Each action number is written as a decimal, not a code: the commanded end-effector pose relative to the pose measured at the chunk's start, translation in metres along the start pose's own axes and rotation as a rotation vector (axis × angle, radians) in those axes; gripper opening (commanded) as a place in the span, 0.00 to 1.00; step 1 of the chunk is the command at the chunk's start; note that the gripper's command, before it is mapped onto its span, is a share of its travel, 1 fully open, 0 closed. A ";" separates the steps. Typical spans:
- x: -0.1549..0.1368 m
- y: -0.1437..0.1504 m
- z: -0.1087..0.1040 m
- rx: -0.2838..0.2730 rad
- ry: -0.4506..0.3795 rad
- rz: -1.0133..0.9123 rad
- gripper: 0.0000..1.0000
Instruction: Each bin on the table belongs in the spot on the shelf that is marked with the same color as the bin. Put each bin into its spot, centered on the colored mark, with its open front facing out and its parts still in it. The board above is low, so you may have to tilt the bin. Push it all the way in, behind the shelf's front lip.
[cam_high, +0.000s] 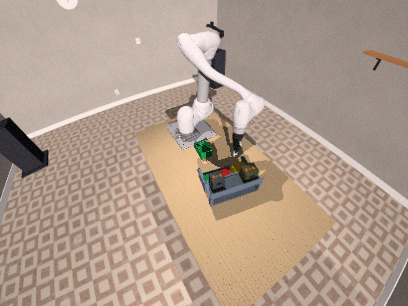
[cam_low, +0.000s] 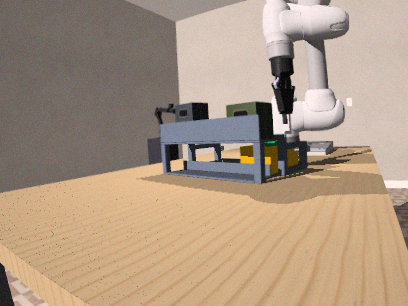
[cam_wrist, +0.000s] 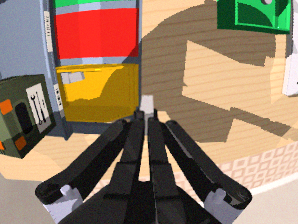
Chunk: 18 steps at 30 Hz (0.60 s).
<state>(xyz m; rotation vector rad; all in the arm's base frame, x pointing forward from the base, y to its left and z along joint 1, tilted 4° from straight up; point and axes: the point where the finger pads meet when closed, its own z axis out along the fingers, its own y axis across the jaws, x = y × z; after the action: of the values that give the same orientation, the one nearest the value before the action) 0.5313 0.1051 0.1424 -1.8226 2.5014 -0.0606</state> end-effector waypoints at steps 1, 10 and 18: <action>-0.003 0.002 -0.003 -0.004 -0.003 0.005 0.10; -0.004 0.002 -0.004 -0.003 -0.003 0.007 0.10; -0.004 0.003 -0.004 -0.003 -0.003 0.007 0.10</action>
<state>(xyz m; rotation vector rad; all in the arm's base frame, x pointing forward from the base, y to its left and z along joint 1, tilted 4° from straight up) 0.5310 0.1067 0.1433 -1.8189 2.5020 -0.0612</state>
